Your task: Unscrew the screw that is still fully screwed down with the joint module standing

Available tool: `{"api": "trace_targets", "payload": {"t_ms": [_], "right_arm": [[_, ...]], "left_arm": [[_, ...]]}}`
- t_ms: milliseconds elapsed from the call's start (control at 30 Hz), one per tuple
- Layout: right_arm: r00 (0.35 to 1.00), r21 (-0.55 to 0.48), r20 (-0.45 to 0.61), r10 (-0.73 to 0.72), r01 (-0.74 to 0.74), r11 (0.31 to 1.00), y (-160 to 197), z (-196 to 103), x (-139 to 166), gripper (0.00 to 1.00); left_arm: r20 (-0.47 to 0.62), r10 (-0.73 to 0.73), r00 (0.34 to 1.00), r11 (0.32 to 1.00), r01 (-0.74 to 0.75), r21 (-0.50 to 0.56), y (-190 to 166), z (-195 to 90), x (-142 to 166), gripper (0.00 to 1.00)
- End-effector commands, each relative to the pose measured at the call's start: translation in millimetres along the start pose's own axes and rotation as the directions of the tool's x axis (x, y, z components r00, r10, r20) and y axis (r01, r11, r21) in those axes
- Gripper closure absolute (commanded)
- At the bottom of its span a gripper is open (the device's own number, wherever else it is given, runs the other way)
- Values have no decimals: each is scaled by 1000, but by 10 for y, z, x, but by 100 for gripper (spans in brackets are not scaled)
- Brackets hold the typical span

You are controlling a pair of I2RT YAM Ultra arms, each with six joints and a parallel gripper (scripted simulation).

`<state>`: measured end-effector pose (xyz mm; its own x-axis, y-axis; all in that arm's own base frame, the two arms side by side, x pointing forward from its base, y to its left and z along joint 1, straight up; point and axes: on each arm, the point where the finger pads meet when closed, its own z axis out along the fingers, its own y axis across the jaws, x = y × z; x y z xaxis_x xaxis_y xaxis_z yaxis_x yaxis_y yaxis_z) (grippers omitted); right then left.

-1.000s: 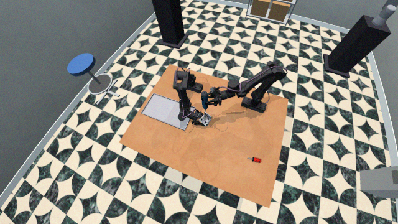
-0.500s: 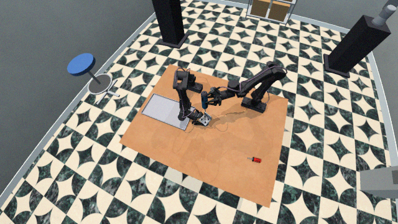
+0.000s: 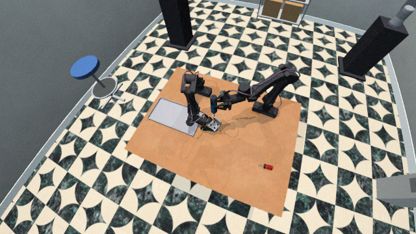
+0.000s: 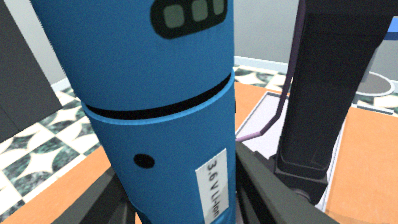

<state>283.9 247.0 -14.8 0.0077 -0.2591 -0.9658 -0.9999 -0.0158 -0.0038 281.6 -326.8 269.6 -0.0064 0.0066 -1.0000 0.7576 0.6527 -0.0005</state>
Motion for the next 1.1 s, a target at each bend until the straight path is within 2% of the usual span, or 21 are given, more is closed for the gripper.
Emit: {"api": "trace_targets", "payload": {"t_ms": [0,200,267,500,567,600,633,767,900,967,1067], "right_arm": [[1000,-2,10,-16,16,1000,-29,2,-58,41],[1000,-2,10,-16,16,1000,-29,2,-58,41],[1000,-2,10,-16,16,1000,-29,2,-58,41],[1000,-2,10,-16,16,1000,-29,2,-58,41],[1000,-2,10,-16,16,1000,-29,2,-58,41],[1000,-2,10,-16,16,1000,-29,2,-58,41],[1000,-2,10,-16,16,1000,-29,2,-58,41],[1000,-2,10,-16,16,1000,-29,2,-58,41],[1000,-2,10,-16,16,1000,-29,2,-58,41],[1000,-2,10,-16,16,1000,-29,2,-58,41],[1000,-2,10,-16,16,1000,-29,2,-58,41]], "left_arm": [[193,8,981,1000,-8,-1,20,2,-666,58],[193,8,981,1000,-8,-1,20,2,-666,58],[173,6,985,1000,-5,-2,19,48,-552,58],[185,-3,983,1000,4,-4,17,33,-495,58],[146,-3,989,1000,4,-4,17,17,-286,58],[147,-3,989,1000,4,-4,16,10,-276,58],[194,-3,981,1000,4,-4,16,14,-497,58],[196,-3,981,1000,4,-4,16,12,-502,58],[165,-8,986,1000,9,-6,15,10,-322,58],[186,-9,982,1000,10,-6,15,12,-405,58],[184,-9,983,1000,10,-6,15,6,-373,58]]}}
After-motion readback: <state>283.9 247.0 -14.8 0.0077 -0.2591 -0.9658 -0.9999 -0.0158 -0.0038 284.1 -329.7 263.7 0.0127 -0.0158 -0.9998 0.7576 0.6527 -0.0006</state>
